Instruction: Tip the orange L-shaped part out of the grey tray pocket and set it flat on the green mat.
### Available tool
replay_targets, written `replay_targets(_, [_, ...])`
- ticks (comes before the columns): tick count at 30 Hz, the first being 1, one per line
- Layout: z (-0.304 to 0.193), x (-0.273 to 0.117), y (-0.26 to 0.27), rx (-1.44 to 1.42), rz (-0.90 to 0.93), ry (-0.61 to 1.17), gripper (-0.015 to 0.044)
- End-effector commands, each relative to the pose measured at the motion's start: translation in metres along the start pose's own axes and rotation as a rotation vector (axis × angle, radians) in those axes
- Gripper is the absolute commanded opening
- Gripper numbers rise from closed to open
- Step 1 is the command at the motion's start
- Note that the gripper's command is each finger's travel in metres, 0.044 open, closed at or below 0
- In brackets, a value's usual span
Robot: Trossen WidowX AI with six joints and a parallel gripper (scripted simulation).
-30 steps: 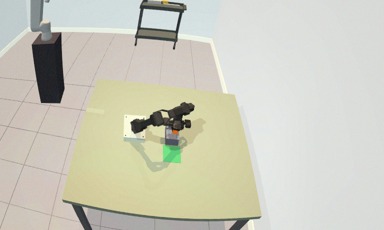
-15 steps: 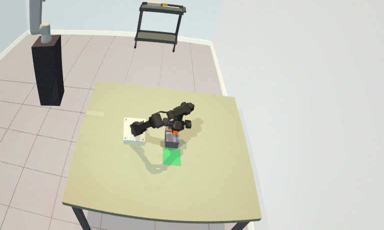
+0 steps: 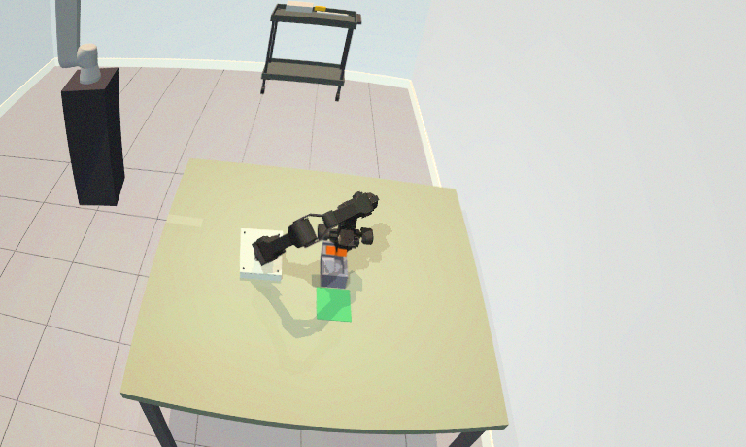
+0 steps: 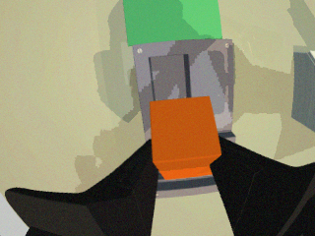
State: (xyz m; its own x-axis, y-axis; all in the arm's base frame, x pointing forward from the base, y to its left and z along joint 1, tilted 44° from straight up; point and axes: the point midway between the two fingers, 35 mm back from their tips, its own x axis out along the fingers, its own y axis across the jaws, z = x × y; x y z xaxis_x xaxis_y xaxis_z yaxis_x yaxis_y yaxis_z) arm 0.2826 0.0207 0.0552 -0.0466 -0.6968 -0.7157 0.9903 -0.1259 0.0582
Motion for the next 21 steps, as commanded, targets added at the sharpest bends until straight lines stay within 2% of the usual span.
replay_targets(1, [-0.001, -0.007, 0.001, 0.005, 0.001, 0.007, 0.0])
replay_targets(21, [-0.001, -0.03, 0.0, 0.005, 0.001, 0.008, 0.0])
